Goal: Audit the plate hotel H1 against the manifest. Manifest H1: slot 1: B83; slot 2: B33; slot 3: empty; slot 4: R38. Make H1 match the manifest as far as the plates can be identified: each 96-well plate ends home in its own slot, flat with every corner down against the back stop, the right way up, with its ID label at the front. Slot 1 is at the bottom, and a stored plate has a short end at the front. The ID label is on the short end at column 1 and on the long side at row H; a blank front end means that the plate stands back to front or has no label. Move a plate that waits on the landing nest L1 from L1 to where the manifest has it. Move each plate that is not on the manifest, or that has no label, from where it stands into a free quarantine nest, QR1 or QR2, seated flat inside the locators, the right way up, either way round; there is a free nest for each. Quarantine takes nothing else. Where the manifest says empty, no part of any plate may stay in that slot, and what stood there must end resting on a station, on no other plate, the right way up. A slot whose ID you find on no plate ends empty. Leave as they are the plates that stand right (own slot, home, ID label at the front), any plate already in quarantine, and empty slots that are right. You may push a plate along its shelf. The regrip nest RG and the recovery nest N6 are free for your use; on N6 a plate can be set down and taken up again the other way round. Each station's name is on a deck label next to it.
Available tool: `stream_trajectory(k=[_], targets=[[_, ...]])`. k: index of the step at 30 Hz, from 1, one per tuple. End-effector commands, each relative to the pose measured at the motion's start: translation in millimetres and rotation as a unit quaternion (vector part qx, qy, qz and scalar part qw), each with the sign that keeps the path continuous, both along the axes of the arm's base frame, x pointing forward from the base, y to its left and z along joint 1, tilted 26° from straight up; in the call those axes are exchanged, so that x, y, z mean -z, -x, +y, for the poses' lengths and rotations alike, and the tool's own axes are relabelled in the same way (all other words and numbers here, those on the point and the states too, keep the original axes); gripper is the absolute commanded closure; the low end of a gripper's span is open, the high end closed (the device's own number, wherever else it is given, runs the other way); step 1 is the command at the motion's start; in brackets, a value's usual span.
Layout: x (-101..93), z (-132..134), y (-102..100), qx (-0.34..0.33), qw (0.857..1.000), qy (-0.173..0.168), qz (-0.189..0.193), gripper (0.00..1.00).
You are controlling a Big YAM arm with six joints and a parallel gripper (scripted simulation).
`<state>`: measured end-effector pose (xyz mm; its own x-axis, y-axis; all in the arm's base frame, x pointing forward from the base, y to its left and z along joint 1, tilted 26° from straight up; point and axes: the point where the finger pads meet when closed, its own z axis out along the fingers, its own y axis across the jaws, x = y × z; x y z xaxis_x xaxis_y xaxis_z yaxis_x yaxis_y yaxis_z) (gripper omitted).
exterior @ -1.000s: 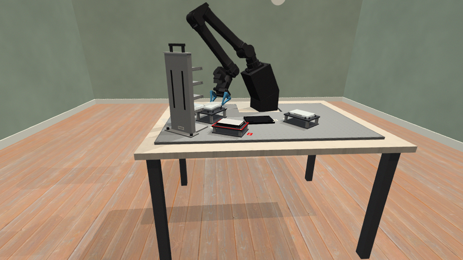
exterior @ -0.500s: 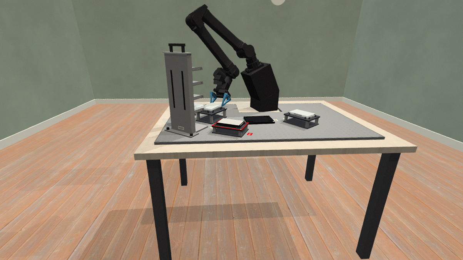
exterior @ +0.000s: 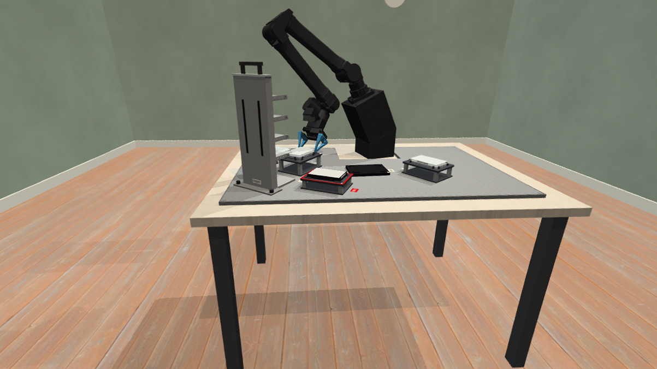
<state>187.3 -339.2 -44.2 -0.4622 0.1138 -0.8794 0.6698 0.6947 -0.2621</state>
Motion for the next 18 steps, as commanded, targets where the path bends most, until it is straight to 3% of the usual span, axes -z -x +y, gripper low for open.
stream_trajectory(k=[1, 18], targets=[[-2.7, -3.7, 1.9, 0.001, 1.0, 0.014, 0.0, 0.14], [4.2, -6.4, 1.2, 0.0, 1.0, 0.014, -0.001, 0.14]])
